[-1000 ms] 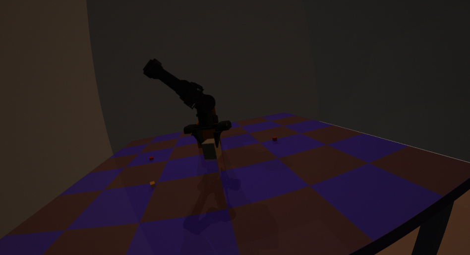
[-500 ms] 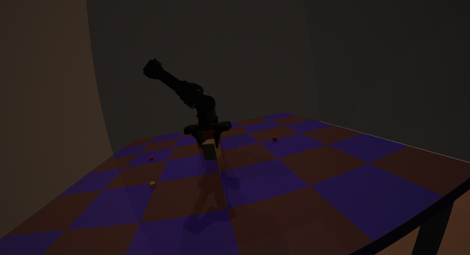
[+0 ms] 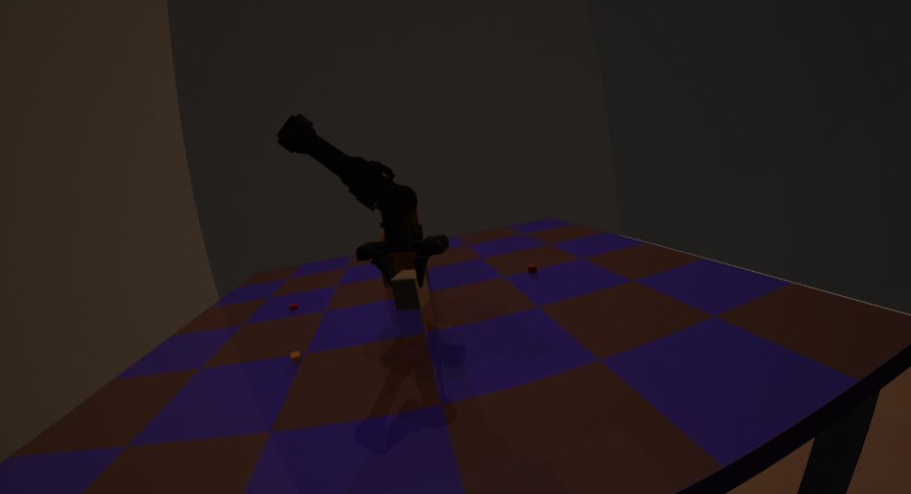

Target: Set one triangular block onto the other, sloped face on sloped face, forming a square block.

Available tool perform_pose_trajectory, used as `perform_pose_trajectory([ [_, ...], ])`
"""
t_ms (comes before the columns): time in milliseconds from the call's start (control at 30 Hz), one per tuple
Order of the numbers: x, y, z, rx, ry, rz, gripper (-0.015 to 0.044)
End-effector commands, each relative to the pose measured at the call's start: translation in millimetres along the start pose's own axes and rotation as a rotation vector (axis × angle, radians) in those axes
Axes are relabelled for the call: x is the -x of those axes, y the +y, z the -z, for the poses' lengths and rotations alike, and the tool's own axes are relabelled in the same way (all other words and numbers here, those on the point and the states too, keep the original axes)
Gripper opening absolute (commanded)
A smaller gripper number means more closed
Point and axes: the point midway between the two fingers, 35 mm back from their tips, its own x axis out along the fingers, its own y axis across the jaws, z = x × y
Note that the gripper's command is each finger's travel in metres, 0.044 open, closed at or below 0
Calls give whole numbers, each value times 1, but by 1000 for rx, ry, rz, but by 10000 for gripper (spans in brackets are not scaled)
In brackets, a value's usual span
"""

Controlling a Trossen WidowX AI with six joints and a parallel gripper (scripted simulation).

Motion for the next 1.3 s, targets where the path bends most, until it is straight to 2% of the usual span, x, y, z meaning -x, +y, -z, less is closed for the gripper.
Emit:
perform_pose_trajectory([
  [0, -1, 1, 0, 3, 4, -5, 0],
  [567, -1, 1, 0, 4, 4, -6, 0],
  [1100, -1, 0, -1, 1, 0, 0, 420],
  [1133, -1, 0, -1, 1, 0, 0, 440],
  [1267, -1, 0, -1, 1, 0, 0, 440],
])
